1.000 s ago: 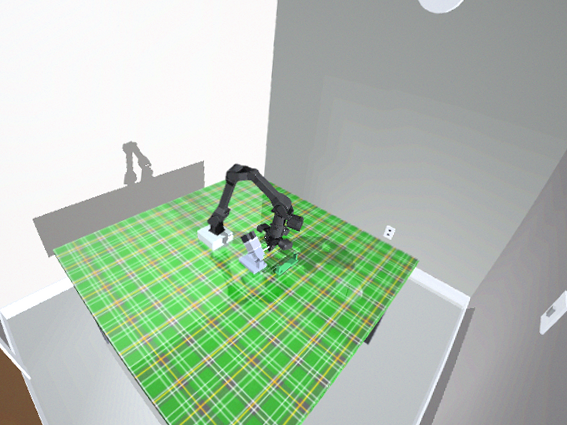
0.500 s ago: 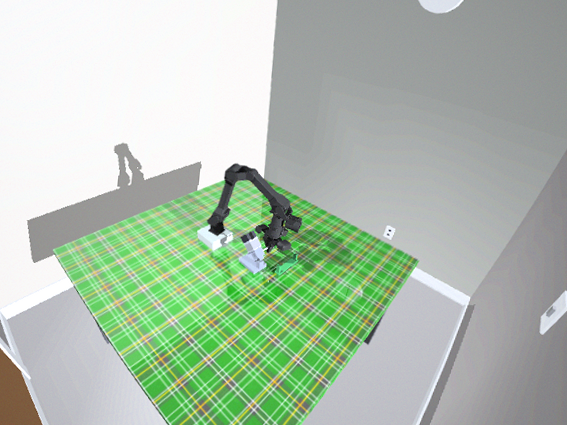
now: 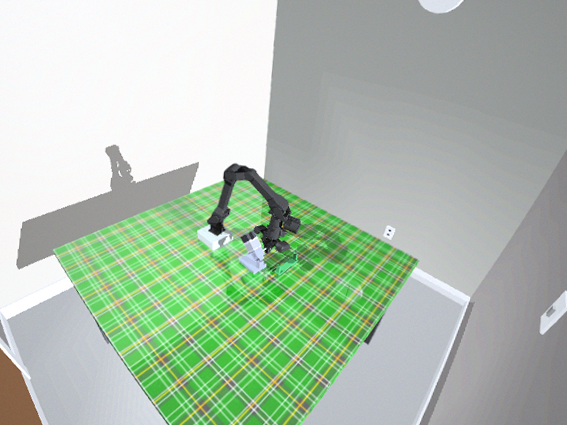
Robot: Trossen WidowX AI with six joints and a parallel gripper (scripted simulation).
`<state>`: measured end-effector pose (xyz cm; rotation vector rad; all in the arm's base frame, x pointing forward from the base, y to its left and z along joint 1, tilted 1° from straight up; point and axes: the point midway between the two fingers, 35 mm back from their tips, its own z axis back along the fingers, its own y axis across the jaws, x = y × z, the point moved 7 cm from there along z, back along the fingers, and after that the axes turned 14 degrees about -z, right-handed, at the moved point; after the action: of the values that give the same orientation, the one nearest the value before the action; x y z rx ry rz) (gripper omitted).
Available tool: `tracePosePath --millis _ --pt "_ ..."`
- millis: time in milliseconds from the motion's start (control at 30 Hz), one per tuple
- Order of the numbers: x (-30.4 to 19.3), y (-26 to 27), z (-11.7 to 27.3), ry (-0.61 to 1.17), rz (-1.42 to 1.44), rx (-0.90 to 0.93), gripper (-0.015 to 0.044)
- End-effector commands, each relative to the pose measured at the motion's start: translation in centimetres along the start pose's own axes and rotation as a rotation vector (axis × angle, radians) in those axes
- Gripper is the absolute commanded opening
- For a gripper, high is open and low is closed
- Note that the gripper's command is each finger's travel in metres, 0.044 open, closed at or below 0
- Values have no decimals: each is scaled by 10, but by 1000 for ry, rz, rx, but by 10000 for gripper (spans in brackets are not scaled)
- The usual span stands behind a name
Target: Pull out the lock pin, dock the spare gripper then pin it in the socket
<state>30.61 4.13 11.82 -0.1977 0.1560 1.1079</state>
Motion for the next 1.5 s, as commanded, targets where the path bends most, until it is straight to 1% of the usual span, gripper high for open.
tracePosePath --millis 0,867,1100,1133,1300,1467 --pt "-3 0 -1 5 3 -2 0" --pt "-17 -4 -5 4 3 0 0" --pt "-16 -4 -4 0 0 2 184" --pt "-16 -4 -4 0 0 2 200" --pt "-15 -4 -4 0 0 2 200" --pt "-11 -1 7 2 1 7 200"
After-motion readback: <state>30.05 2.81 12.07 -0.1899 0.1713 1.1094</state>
